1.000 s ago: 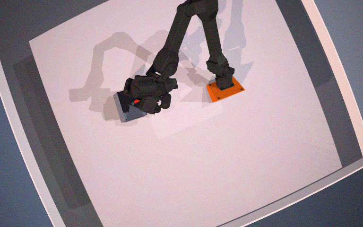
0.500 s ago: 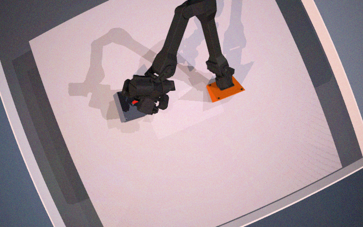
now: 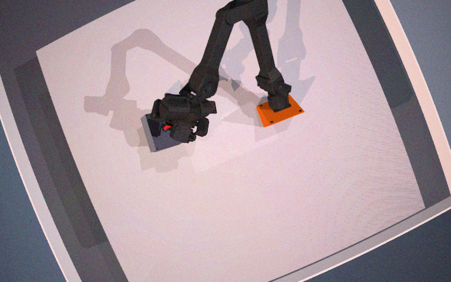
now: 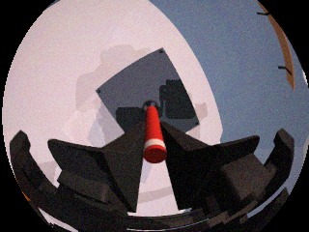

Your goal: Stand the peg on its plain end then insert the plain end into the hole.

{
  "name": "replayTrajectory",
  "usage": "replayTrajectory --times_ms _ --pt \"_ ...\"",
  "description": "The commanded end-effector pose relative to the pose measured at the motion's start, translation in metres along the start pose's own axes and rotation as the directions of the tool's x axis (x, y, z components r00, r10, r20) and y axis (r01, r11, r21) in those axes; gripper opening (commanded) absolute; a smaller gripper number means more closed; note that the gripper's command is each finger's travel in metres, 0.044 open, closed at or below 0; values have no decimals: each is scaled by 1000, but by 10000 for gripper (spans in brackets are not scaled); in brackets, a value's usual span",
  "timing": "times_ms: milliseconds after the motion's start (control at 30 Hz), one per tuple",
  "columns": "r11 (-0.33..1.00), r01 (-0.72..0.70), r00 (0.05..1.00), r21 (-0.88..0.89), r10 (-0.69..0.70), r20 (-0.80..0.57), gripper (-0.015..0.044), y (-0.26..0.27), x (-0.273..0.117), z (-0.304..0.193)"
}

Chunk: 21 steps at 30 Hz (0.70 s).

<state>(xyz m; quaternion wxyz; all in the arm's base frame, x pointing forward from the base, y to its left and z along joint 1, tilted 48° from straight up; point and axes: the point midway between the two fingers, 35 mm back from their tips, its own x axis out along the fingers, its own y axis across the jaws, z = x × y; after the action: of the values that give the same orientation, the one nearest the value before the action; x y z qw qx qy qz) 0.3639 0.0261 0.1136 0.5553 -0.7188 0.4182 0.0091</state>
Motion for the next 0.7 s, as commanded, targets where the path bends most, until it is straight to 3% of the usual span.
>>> replayTrajectory --times_ms 0,667 --pt "1000 2 1000 4 -2 1 0 -1 -1 0" --pt "1000 2 1000 4 -3 1 0 1 6 2"
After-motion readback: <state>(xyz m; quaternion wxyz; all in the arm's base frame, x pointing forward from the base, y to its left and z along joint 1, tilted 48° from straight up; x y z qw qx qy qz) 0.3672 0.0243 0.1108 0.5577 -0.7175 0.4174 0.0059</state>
